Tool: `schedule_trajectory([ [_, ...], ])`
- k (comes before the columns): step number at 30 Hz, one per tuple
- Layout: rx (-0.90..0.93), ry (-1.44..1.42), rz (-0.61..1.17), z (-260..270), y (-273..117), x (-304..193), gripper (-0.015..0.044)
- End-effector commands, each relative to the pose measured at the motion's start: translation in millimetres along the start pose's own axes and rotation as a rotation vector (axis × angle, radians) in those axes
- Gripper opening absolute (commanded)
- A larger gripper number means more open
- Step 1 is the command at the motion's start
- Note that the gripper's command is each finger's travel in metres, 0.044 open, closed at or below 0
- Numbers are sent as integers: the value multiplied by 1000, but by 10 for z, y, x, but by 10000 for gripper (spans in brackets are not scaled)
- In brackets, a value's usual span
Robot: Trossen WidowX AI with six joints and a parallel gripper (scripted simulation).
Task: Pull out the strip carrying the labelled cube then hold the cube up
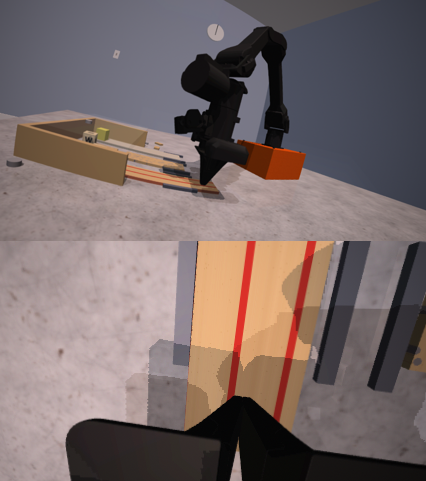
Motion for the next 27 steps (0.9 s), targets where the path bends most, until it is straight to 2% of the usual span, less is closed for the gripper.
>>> schedule_trajectory([
  [1,-2,-5,28,25,55,-139,0],
  [27,-1,-5,32,99,51,-512,0],
])
Point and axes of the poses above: the point midway between the two fingers, 35 mm back from their tips, its own y axis out along the fingers, its own z axis across the jaws, x = y × z, the point moved 7 cm from there along -y, back along the fingers, and after that the axes turned 11 degrees about -y, right-handed, at the moved point
